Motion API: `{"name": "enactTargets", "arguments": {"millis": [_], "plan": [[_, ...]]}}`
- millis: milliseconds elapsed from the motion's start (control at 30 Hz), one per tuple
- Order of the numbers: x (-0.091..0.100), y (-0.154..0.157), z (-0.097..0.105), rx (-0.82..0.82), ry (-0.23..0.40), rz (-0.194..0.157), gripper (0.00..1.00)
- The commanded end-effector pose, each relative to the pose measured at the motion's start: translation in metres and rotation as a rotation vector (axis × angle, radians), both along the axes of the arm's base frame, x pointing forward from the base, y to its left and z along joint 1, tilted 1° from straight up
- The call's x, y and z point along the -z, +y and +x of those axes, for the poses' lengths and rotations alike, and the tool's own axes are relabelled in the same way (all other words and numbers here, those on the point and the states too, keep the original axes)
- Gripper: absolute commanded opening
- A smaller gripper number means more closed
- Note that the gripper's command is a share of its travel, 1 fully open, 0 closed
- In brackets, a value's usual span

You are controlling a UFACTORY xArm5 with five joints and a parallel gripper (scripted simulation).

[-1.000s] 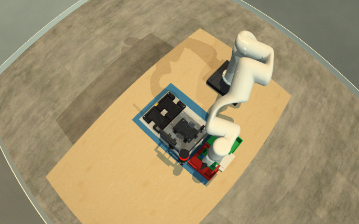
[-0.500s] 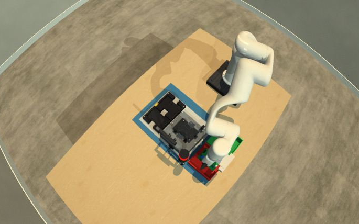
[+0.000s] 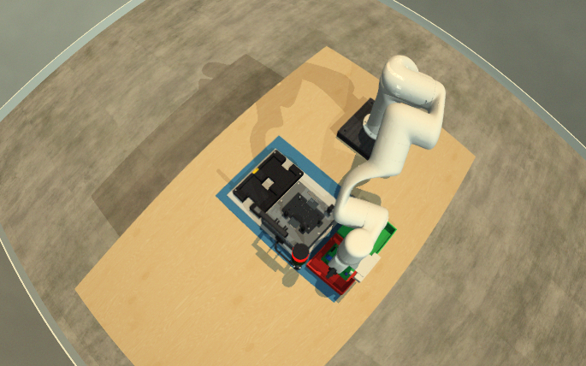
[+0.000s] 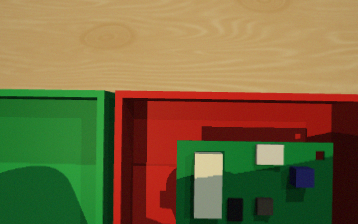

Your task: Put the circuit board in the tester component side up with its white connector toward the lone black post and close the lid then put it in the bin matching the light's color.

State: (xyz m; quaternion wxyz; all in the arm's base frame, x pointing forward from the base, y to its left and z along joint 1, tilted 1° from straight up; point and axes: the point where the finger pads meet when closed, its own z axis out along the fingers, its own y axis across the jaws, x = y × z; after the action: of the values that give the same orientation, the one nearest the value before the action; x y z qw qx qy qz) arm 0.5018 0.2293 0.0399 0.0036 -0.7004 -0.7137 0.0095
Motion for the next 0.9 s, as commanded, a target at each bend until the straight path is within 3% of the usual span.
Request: {"name": "enactTargets", "arguments": {"millis": [0,467,867], "plan": [[0.008,0.001,0.002,0.0,-0.005,0.002,0.79],[0.047,0.001,0.001,0.0,-0.005,0.002,0.79],[0.056,0.001,0.001,0.0,-0.005,0.002,0.79]]}}
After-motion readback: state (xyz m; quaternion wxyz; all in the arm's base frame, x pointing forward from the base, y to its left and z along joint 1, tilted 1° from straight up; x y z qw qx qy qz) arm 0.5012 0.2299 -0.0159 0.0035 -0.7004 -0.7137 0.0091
